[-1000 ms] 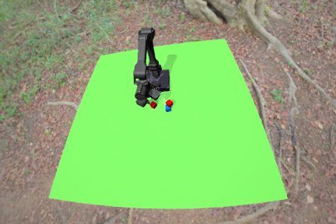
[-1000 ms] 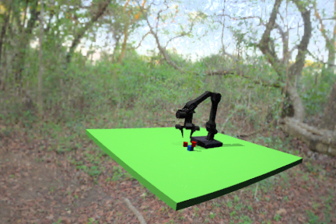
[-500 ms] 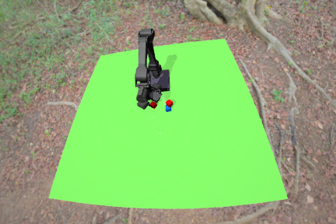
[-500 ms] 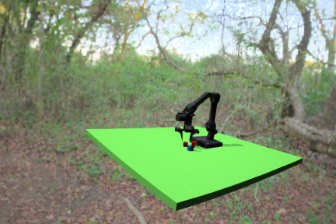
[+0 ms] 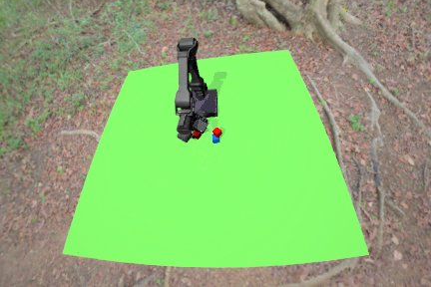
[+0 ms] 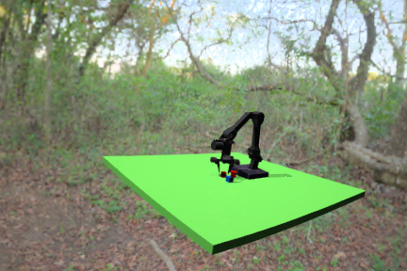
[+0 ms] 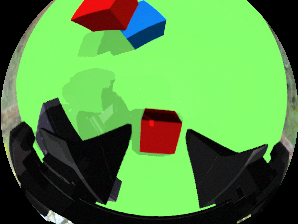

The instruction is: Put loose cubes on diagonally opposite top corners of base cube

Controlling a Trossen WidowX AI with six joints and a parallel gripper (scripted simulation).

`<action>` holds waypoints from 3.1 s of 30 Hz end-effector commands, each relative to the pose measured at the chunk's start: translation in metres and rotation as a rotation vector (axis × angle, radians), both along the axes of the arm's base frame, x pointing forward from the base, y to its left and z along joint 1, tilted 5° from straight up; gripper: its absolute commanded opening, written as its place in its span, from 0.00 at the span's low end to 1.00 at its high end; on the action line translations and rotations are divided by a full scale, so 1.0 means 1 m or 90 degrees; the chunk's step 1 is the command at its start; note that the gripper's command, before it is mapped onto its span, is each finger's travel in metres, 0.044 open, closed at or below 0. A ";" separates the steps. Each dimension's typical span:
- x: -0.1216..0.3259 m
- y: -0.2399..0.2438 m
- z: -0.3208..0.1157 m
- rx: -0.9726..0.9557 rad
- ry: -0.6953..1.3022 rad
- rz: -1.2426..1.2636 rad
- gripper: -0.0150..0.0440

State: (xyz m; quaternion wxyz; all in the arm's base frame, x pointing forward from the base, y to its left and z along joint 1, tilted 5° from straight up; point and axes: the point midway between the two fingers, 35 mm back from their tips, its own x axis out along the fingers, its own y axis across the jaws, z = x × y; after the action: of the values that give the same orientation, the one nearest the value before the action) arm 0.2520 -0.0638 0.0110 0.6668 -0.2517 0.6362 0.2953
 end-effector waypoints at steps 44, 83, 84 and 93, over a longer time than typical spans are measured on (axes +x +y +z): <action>-0.001 -0.008 0.104 -0.001 0.004 -0.002 0.43; 0.038 0.032 0.105 0.010 0.050 -0.648 0.43; 0.039 0.033 0.105 0.010 0.051 -0.667 0.43; 0.048 0.046 0.104 0.014 0.064 -0.836 0.43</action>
State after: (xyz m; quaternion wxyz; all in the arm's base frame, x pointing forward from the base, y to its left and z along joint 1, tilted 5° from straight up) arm 0.2951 -0.0216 0.1169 0.6879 0.1839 0.6899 -0.1303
